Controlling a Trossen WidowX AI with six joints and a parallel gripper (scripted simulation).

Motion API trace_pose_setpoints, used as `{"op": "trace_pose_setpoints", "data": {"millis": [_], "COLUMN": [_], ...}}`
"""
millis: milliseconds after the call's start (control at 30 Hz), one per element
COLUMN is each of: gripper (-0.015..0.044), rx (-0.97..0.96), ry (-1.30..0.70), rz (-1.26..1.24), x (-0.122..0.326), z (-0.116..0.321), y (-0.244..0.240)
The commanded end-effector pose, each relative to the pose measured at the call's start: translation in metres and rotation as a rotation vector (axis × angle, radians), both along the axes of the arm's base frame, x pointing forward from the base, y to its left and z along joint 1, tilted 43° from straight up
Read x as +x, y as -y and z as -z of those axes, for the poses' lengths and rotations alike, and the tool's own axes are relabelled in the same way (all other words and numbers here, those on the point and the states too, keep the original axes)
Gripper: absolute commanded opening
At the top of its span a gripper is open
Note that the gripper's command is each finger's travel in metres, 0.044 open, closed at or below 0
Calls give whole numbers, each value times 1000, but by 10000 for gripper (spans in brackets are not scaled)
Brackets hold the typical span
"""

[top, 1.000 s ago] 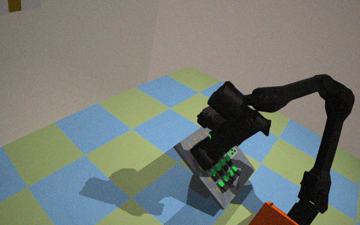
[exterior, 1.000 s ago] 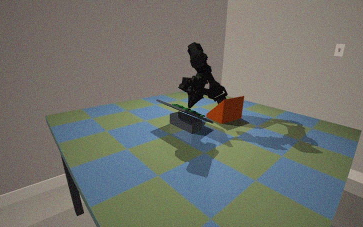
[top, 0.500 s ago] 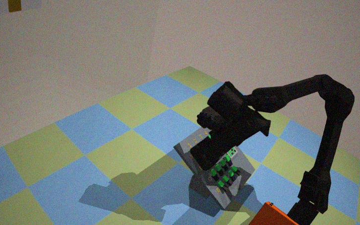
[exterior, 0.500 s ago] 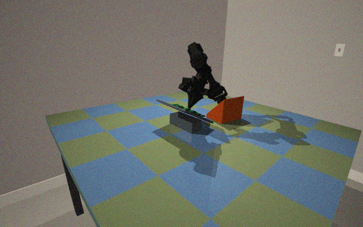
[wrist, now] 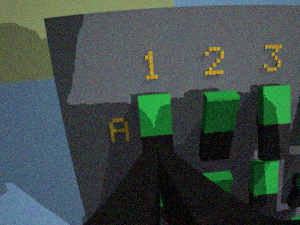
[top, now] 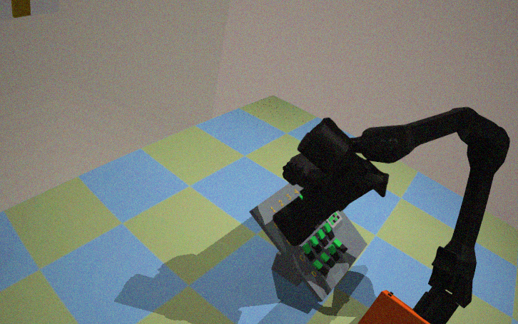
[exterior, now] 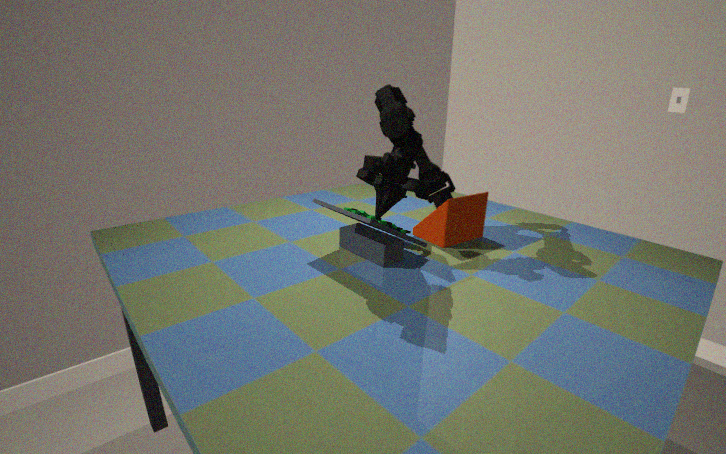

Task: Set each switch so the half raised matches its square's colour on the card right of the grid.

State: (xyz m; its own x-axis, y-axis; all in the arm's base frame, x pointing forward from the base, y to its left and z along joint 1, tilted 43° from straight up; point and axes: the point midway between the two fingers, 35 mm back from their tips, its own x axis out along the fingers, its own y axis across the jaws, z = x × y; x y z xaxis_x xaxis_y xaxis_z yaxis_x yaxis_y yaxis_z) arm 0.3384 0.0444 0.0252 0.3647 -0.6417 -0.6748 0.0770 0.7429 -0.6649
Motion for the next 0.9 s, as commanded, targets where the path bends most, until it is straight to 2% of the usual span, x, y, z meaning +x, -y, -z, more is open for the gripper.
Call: {"op": "trace_pose_setpoints", "data": {"millis": [0,767,867], "gripper": [0,0,0], "rx": [-8,-8,2], "ry": [-4,-4,-11], "rz": [-2,-2,5], "x": [-1,0,-6], "z": [1,3,-13], "y": [2,4,-15]}}
